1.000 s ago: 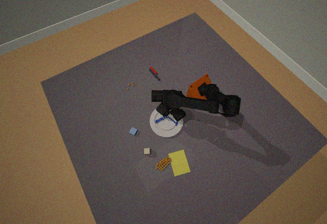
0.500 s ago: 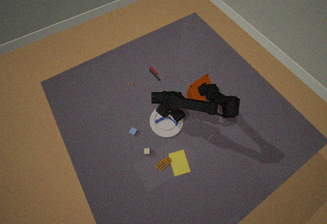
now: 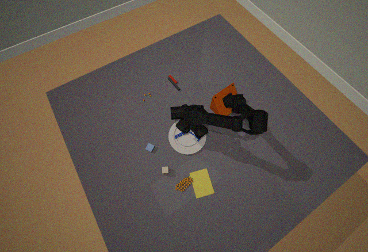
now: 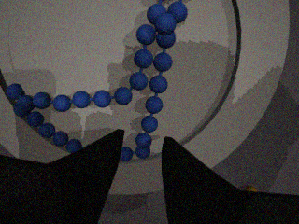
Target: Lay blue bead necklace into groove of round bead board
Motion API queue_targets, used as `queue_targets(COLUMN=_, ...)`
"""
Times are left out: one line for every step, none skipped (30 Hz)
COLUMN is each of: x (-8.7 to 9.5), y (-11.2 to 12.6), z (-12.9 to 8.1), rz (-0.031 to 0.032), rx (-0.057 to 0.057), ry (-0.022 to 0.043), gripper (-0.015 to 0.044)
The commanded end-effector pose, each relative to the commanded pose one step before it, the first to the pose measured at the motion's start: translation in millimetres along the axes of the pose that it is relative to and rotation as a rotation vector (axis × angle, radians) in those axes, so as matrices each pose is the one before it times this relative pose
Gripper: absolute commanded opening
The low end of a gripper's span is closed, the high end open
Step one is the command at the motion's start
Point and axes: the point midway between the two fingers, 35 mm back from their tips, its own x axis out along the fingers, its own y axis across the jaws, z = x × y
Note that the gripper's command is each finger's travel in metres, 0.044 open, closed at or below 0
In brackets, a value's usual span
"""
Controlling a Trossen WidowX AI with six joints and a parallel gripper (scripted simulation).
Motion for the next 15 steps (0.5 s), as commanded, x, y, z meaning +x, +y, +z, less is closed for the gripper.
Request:
queue_targets(x=4.38, y=-0.36, z=-0.99, rz=0.00558, rx=0.0085, ry=0.00123, gripper=0.012)
queue_targets(x=0.0, y=0.0, z=0.0, rz=0.0, rx=0.0, ry=0.0, gripper=0.012)
queue_targets(x=-2.91, y=0.27, z=0.65, rz=-0.00467, rx=-0.007, ry=-0.00043, gripper=0.0094)
queue_targets(x=0.0, y=0.0, z=0.0, rz=0.0, rx=0.0, ry=0.0, gripper=0.0067)
queue_targets(x=0.0, y=0.0, z=0.0, rz=0.0, rx=0.0, ry=0.0, gripper=0.0041)
queue_targets(x=0.0, y=0.0, z=0.0, rz=0.0, rx=0.0, ry=0.0, gripper=0.0015)
queue_targets(x=0.0, y=0.0, z=0.0, rz=0.0, rx=0.0, ry=0.0, gripper=0.0)
queue_targets(x=0.0, y=0.0, z=0.0, rz=0.0, rx=0.0, ry=0.0, gripper=0.0)
queue_targets(x=0.0, y=0.0, z=0.0, rz=0.0, rx=0.0, ry=0.0, gripper=0.0)
queue_targets(x=0.0, y=0.0, z=0.0, rz=0.0, rx=0.0, ry=0.0, gripper=0.0)
queue_targets(x=0.0, y=0.0, z=0.0, rz=0.0, rx=0.0, ry=0.0, gripper=0.0)
queue_targets(x=0.0, y=0.0, z=0.0, rz=0.0, rx=0.0, ry=0.0, gripper=0.0)
queue_targets(x=0.0, y=0.0, z=0.0, rz=0.0, rx=0.0, ry=0.0, gripper=0.0)
queue_targets(x=0.0, y=0.0, z=0.0, rz=0.0, rx=0.0, ry=0.0, gripper=0.0)
queue_targets(x=0.0, y=0.0, z=0.0, rz=0.0, rx=0.0, ry=0.0, gripper=0.0)
